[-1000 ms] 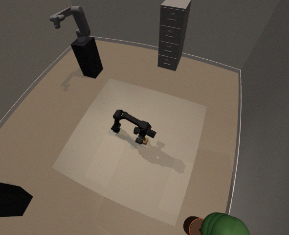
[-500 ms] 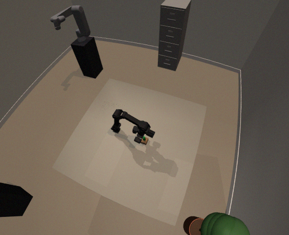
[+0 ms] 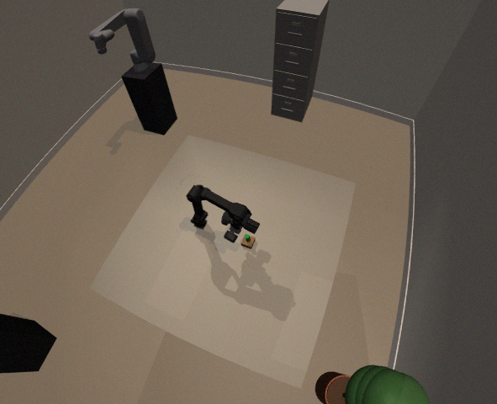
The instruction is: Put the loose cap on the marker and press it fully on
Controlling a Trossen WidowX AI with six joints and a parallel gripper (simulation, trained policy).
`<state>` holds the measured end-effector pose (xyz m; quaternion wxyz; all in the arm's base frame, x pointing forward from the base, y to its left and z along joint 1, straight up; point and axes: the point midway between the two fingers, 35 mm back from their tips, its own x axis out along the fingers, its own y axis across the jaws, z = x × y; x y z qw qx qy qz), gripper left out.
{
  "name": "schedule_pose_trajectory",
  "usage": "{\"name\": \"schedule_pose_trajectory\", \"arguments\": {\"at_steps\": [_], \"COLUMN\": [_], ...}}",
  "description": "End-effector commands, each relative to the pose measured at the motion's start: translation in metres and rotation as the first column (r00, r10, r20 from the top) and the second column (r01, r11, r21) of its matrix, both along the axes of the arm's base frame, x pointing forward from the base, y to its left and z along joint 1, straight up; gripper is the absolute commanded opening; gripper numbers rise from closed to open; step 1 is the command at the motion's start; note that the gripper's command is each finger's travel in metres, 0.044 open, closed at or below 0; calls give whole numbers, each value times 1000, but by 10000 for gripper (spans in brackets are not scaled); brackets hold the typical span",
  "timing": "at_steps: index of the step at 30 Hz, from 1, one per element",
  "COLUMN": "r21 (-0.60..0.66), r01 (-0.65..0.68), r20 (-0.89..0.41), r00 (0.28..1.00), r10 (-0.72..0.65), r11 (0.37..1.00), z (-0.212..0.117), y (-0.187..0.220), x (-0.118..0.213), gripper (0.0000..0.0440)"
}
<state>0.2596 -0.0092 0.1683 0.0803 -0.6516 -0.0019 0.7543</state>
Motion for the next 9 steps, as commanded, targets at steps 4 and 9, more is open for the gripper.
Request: {"name": "schedule_pose_trajectory", "arguments": {"at_steps": [4, 9], "r21": [21, 29], "r01": [10, 15], "r20": [27, 59], "r00": [1000, 998], "r10": [-11, -17], "r11": [1000, 999], "z": [5, 11], "y": [1, 2], "x": [-7, -11], "gripper": [23, 14]}}
